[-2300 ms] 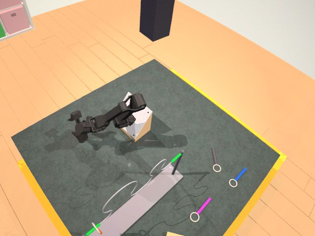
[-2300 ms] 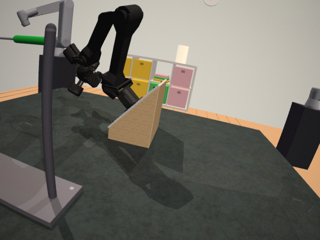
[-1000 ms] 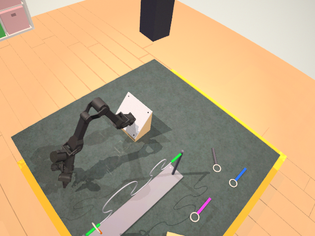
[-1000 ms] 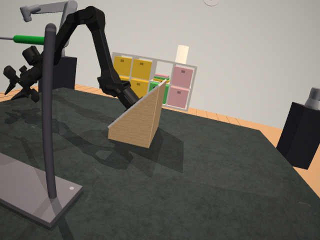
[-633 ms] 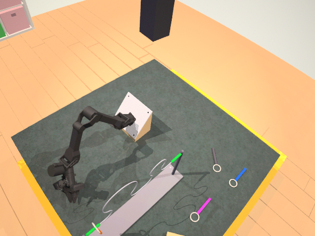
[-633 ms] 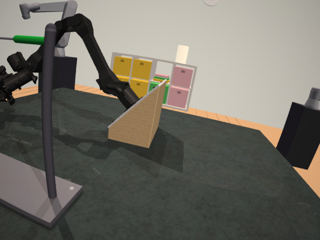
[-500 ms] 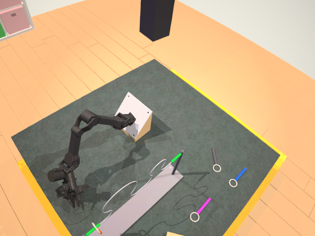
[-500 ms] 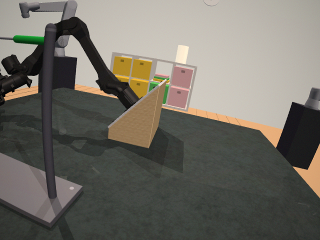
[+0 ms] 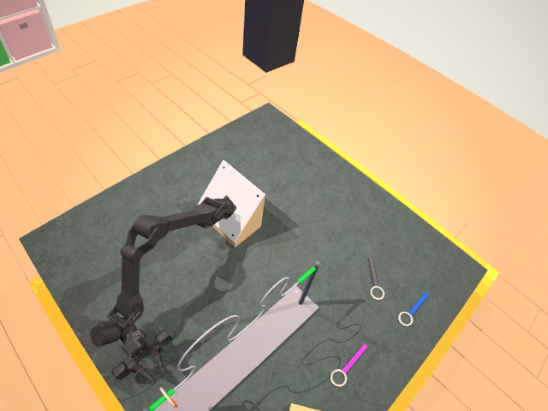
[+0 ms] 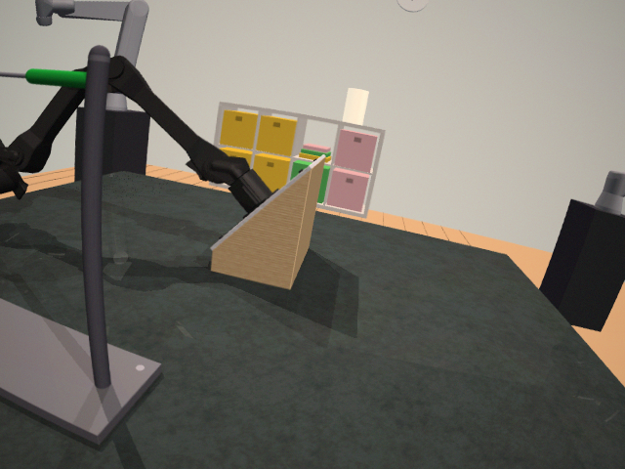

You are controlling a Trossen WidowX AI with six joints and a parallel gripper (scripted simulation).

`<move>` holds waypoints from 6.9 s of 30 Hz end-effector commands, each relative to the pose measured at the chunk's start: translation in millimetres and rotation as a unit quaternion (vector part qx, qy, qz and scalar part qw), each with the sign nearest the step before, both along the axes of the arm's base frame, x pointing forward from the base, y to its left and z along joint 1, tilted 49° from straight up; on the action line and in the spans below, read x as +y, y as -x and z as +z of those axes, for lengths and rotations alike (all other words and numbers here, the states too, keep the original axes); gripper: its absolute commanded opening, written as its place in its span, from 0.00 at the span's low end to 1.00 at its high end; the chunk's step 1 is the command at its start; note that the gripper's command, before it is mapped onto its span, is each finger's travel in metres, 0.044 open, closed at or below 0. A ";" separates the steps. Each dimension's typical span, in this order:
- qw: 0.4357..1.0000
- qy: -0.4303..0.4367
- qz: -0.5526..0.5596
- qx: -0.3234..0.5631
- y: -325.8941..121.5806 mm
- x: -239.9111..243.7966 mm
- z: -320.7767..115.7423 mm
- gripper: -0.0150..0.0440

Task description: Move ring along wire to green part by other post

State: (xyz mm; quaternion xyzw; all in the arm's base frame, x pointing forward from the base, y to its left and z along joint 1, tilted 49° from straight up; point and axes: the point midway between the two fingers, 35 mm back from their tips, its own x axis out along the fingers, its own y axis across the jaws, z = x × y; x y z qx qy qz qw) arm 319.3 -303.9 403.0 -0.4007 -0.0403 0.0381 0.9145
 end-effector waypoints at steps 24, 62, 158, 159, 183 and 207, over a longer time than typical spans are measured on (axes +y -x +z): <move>0.999 0.034 0.017 -0.010 -51.4 45.1 48.0 0.53; 0.999 0.033 0.017 -0.012 -109.0 52.0 51.9 0.53; 0.999 0.032 0.006 -0.004 -117.9 70.4 53.6 0.00; 0.999 0.032 -0.001 0.002 -115.4 70.8 52.5 0.00; 0.977 0.023 -0.156 0.144 -60.7 88.4 34.2 0.00; 0.960 -0.128 -0.135 0.209 -50.6 134.2 -6.8 0.00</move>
